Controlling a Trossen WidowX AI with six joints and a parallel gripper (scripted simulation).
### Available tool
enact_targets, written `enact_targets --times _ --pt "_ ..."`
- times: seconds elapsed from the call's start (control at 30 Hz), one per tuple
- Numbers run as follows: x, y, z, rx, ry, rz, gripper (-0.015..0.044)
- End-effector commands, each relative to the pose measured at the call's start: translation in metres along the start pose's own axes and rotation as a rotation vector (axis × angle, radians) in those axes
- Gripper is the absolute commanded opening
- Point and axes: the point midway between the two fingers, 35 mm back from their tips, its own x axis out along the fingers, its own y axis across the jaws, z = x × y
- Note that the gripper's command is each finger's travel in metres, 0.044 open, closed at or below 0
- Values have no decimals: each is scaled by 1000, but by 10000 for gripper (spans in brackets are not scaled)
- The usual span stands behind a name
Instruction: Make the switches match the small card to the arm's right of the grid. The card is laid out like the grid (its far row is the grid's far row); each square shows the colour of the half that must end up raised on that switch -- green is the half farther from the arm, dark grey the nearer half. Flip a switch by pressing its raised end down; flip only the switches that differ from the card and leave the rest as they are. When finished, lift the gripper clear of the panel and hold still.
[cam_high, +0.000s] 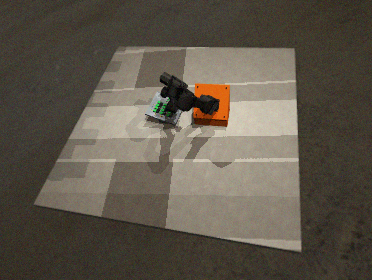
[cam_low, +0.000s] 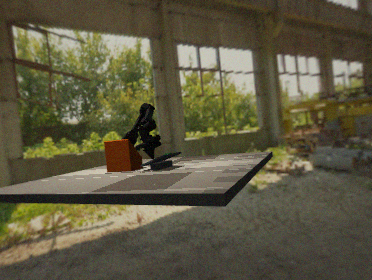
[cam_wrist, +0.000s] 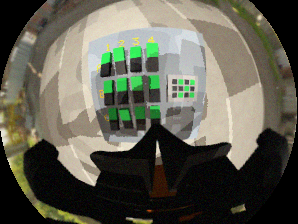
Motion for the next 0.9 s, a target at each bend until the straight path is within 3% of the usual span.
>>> enact_targets --times 0.0,0.87 --pt "1 1 0 3 0 4 0" --pt "4 1 0 3 0 4 0"
